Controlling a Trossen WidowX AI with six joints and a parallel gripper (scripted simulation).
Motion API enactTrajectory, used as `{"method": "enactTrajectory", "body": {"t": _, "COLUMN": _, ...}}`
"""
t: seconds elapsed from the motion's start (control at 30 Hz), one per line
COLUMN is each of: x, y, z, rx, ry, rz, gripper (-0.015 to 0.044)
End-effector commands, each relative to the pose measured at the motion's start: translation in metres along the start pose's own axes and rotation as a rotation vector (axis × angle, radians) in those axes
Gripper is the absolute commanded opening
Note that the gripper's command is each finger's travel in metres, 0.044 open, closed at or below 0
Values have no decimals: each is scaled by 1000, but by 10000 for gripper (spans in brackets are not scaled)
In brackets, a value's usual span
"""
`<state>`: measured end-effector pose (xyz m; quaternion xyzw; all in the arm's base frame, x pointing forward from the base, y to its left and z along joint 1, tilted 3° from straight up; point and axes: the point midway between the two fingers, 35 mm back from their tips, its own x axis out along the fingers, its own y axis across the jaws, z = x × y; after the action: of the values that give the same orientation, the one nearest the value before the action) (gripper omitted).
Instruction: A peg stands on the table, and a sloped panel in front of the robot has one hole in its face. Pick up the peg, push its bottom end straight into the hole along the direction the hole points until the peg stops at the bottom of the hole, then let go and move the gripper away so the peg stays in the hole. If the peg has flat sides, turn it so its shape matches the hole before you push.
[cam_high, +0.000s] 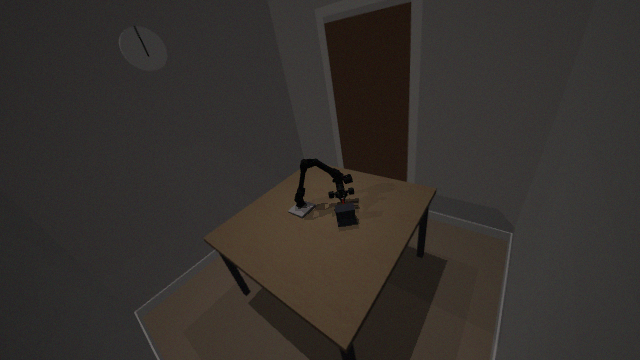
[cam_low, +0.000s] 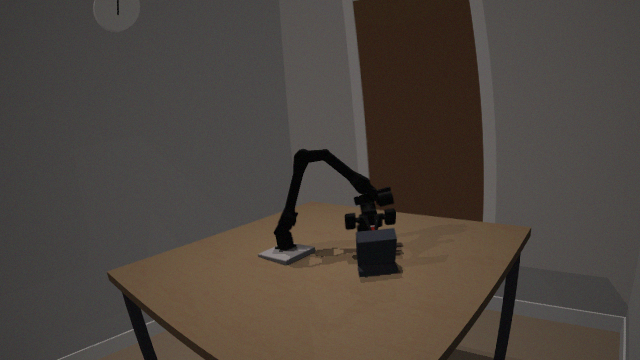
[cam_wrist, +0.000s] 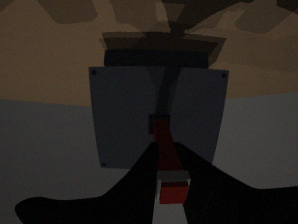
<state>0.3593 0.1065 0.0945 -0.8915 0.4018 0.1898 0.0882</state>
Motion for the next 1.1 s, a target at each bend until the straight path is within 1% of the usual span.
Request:
{"method": "enactTrajectory", "body": {"t": 0.0, "x": 3, "y": 2, "z": 2, "rx": -9, "ry": -2, "rz": 3, "gripper": 0}}
{"method": "enactTrajectory", "body": {"t": 1.07, "x": 24, "y": 2, "z": 2, "rx": -9, "ry": -1, "rz": 3, "gripper": 0}}
